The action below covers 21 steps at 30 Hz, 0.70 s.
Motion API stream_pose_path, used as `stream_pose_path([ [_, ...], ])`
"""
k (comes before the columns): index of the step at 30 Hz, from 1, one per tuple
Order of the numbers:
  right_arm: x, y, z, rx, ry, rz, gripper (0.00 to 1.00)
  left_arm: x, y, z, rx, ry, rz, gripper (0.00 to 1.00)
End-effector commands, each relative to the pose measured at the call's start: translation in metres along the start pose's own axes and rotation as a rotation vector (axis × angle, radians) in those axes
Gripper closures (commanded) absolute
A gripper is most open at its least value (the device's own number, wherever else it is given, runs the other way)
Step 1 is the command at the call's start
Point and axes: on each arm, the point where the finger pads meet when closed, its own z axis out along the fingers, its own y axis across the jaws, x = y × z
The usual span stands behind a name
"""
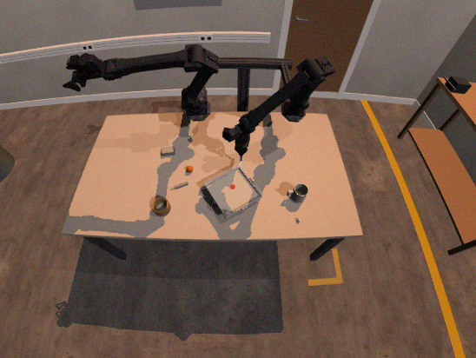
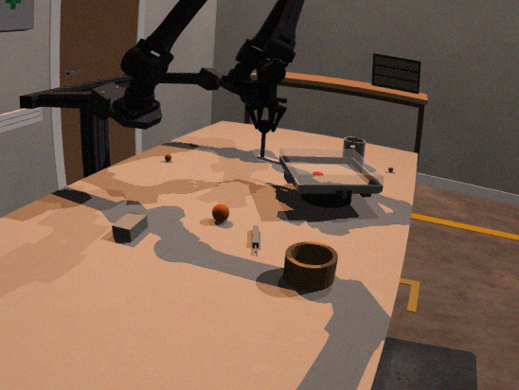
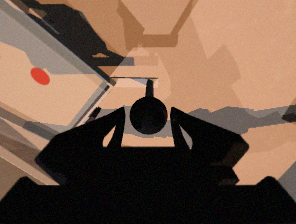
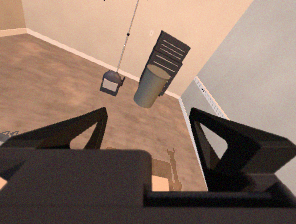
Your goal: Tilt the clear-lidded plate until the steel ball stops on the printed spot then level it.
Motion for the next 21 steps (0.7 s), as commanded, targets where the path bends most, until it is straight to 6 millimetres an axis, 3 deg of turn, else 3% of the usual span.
stream_pose_path([
  [1,-0.0450,-0.0105,-0.0035,0.018,-0.066,-0.009,0.00,0.0044,-0.0057,0.0129,0.020,0.016,0.008,0.43],
  [7,-0.0450,-0.0105,-0.0035,0.018,-0.066,-0.009,0.00,0.0044,-0.0057,0.0129,0.020,0.016,0.008,0.43],
  [8,-0.0450,-0.0105,-0.0035,0.018,-0.066,-0.009,0.00,0.0044,-0.0057,0.0129,0.020,0.016,0.008,1.00],
  [21,-0.0450,-0.0105,-0.0035,0.018,-0.066,-0.009,0.00,0.0026,-0.0047,0.0110,0.016,0.018,0.013,1.00],
])
